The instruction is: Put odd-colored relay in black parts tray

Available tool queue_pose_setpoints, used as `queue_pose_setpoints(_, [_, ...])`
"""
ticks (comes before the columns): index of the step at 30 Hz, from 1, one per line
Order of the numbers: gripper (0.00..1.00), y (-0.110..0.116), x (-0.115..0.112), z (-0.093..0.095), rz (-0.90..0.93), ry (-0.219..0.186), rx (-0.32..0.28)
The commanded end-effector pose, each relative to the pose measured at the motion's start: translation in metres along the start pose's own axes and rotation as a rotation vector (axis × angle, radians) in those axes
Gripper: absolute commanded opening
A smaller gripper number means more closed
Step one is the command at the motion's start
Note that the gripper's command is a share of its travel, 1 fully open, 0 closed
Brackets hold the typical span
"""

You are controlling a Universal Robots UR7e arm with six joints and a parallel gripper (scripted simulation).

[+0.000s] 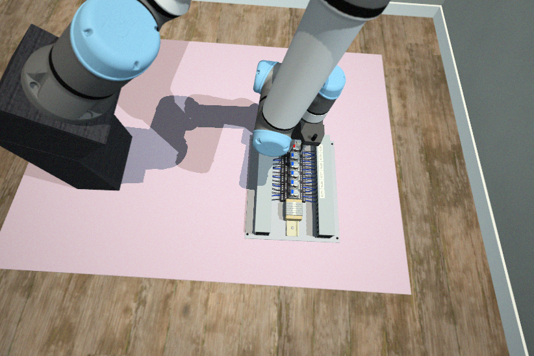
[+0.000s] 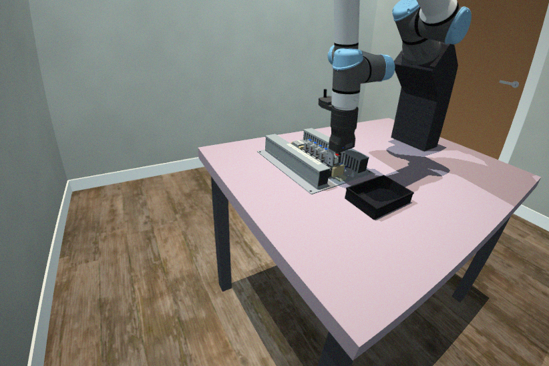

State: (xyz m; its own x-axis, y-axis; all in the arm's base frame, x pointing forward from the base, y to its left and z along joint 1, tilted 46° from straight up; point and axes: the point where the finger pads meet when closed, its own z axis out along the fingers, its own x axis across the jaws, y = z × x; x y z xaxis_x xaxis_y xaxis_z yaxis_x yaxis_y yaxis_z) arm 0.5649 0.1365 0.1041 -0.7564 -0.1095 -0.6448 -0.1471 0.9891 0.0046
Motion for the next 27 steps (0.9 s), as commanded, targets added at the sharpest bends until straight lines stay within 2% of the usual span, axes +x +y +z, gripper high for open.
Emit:
queue_pose_setpoints(1, [0.00,0.0001,-0.0003,-0.0003,0.000,0.002,0.000])
queue_pose_setpoints(13, [0.00,0.0001,0.0004,-0.0004,0.000,-0.031,0.000])
queue_pose_setpoints(27, [0.00,0.0001,0.0009,-0.0005,0.000,-0.050,0.000])
